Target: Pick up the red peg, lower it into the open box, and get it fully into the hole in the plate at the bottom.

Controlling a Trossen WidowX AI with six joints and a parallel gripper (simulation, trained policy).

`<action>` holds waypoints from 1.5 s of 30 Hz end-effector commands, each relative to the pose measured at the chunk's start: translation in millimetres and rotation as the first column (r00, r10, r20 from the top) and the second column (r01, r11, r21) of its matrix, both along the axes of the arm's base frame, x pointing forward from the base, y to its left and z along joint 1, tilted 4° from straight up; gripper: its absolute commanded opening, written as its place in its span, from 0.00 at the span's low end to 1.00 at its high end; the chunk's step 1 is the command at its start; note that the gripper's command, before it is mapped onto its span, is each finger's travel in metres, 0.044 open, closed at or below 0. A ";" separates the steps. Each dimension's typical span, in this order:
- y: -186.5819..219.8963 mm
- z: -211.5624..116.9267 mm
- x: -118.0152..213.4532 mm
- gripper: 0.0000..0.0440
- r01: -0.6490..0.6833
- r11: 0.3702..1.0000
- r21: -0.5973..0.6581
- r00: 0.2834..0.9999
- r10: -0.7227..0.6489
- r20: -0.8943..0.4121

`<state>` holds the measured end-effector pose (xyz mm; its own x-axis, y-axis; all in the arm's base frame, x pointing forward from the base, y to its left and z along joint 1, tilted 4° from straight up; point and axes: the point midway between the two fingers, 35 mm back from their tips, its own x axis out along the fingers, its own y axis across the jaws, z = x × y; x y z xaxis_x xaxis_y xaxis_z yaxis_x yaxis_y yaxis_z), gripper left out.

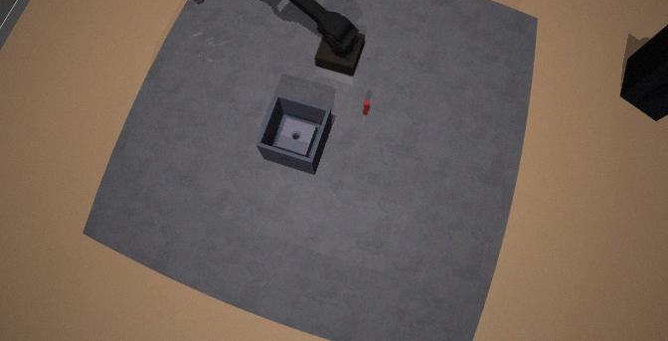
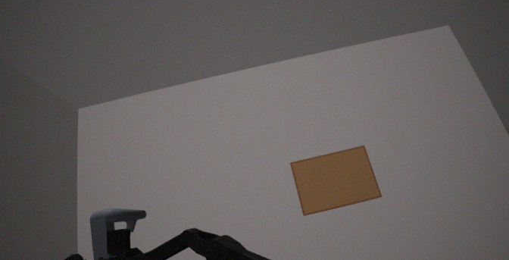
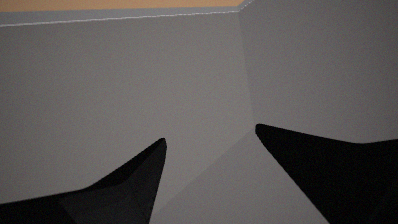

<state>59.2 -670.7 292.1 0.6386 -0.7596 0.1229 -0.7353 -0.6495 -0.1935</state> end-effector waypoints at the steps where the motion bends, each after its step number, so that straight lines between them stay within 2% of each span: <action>1: 3.3 12.5 17.4 1.00 0.007 1.000 -0.026 0.999 -0.008 -0.037; 14: 17.8 41.1 67.5 1.00 0.009 0.999 -0.052 0.995 -0.015 -0.103; 26: 39.2 66.7 112.3 1.00 0.002 1.000 -0.023 0.994 -0.004 -0.108; 36: 62.0 83.3 149.6 1.00 -0.013 0.998 0.054 0.998 0.017 -0.058; 45: 87.8 91.3 186.4 1.00 -0.053 0.980 0.193 0.997 0.041 0.065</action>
